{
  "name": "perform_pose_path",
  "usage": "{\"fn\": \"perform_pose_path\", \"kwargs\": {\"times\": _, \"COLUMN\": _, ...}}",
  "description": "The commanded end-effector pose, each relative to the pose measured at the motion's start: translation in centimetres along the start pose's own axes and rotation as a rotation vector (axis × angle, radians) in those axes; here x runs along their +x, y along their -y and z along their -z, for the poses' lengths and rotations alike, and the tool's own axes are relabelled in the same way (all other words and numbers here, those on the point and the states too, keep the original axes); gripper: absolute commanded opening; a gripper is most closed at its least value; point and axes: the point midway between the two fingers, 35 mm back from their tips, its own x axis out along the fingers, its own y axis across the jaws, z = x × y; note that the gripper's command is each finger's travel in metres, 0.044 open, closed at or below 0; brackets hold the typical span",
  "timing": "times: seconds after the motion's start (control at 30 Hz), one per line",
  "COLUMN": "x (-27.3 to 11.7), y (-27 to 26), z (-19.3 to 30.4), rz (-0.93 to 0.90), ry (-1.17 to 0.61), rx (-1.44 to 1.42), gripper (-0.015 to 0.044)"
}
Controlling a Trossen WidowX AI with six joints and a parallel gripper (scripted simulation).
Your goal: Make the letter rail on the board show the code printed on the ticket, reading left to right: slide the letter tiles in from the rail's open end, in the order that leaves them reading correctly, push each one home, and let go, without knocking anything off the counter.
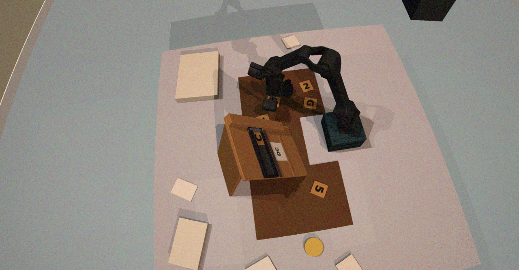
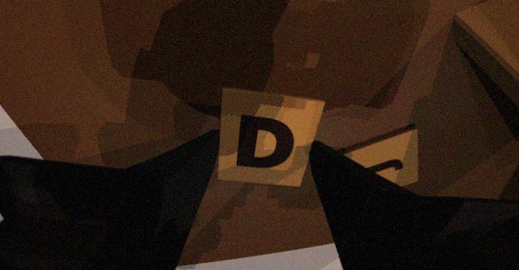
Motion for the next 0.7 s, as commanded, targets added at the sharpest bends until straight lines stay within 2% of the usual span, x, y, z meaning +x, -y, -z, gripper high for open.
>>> {"fn": "perform_pose_path", "kwargs": {"times": 0.0, "x": -0.33, "y": -0.02, "z": 0.04, "rz": -0.003, "ry": -0.003, "rx": 0.002, "gripper": 0.0}}
{"fn": "perform_pose_path", "kwargs": {"times": 0.67, "x": -0.82, "y": 0.1, "z": -0.16, "rz": -0.001, "ry": -0.001, "rx": -0.005, "gripper": 0.0}}
